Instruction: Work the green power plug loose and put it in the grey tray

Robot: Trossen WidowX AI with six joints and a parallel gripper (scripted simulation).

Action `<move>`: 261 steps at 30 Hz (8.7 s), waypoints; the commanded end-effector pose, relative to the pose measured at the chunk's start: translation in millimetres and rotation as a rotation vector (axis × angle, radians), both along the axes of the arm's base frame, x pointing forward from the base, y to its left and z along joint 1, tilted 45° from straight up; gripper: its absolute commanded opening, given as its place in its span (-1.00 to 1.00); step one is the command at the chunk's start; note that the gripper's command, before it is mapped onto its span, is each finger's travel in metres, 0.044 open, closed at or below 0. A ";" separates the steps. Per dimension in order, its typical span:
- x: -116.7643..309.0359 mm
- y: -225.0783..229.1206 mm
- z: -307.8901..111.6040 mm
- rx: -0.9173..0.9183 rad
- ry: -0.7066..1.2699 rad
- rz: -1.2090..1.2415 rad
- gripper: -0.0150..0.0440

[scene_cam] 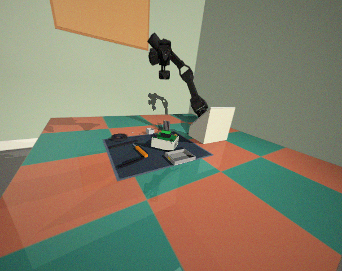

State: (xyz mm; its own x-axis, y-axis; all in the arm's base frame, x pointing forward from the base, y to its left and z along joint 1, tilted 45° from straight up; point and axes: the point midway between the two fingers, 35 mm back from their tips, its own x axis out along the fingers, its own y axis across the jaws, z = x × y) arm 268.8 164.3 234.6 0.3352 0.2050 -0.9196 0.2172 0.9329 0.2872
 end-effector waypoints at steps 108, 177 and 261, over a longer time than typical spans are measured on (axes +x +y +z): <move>30.5 -103.8 -249.2 -1.117 0.532 0.927 -0.49; 32.9 -90.8 -229.8 -1.044 0.552 0.931 -0.49; 29.7 -96.4 -241.7 -1.116 0.532 0.927 0.35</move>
State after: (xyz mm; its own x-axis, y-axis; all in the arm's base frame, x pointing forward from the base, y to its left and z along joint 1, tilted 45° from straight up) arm 298.3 71.9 -4.0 0.0783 -0.6975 -0.7123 -0.6887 0.4788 -0.5444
